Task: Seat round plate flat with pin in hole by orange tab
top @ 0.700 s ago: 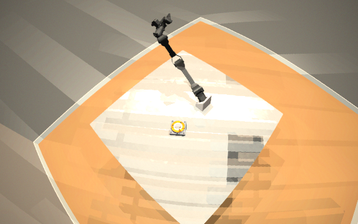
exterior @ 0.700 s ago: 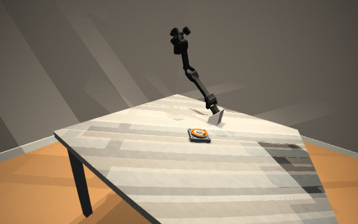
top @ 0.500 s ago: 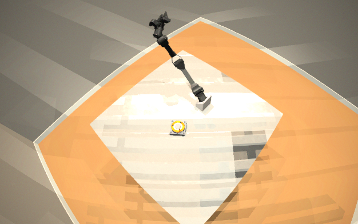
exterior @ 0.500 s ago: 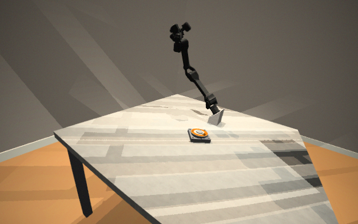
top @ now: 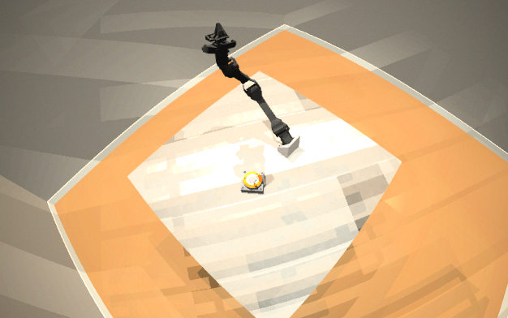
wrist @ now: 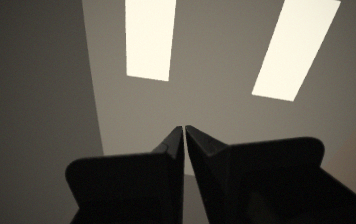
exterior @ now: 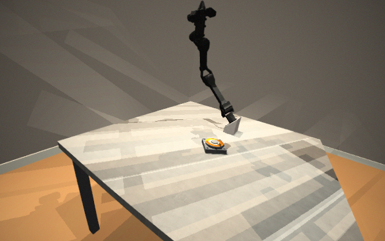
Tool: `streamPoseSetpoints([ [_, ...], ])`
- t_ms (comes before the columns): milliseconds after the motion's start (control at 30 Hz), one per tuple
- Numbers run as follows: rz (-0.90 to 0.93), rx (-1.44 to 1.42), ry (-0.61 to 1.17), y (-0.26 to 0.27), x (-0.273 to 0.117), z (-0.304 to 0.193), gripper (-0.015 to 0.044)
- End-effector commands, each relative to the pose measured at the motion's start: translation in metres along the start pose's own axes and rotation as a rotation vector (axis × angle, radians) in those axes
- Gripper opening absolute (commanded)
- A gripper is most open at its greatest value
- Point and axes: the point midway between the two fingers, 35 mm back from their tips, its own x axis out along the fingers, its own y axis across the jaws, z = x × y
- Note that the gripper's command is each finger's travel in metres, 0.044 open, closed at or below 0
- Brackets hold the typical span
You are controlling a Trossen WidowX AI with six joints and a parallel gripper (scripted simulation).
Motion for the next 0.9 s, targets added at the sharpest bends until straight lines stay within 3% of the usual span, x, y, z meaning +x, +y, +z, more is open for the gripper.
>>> streamPoseSetpoints([
  [0, -0.141, -0.004, -0.16, -0.06, -0.015, 0.047, 0.0],
  [367, -0.585, -0.114, -0.489, -0.201, -0.102, 0.136, 0.0],
  [633, -0.988, -0.161, -0.684, -0.292, -0.207, 0.174, 0.0],
  [867, -1.434, -0.2, -0.789, -0.352, -0.33, 0.181, 0.0],
])
